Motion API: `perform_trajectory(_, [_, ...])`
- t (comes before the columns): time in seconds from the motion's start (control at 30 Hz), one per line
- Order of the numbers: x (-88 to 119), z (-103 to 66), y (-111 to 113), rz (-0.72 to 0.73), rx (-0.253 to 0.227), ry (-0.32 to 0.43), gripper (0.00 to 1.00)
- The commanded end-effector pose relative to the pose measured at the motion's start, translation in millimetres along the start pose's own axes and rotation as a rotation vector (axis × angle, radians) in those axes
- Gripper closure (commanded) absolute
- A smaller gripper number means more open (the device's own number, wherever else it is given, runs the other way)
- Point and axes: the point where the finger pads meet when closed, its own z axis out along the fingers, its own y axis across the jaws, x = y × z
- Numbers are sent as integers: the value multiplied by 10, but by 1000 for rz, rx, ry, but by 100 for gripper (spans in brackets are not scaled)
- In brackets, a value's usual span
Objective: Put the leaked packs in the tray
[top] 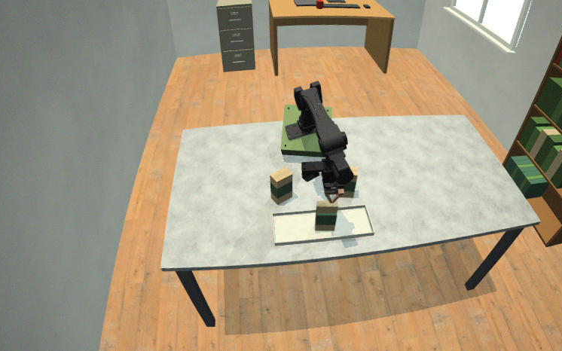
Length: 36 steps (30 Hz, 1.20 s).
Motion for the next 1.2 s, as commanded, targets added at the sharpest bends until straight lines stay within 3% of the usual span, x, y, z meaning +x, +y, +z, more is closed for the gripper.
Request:
perform_trajectory(0.0, [72, -81, -121, -160, -3, -6, 23])
perform_trajectory(0.13, [194, -74, -183, -348, -11, -2, 23])
perform_trajectory(0.2, [194, -74, -183, -348, -11, -2, 23])
perform_trajectory(0.27, [271, -69, -256, -483, -7, 0, 23])
perform_trajectory(0.7, [522, -56, -539, -979, 5, 7, 23])
perform_trajectory(0.8, [533, -56, -554, -1004, 5, 8, 23])
perform_trajectory(0.83, [578, -54, -614, -1104, 6, 9, 23])
perform_trajectory(1.17, [721, -48, -827, -1457, 8, 12, 23])
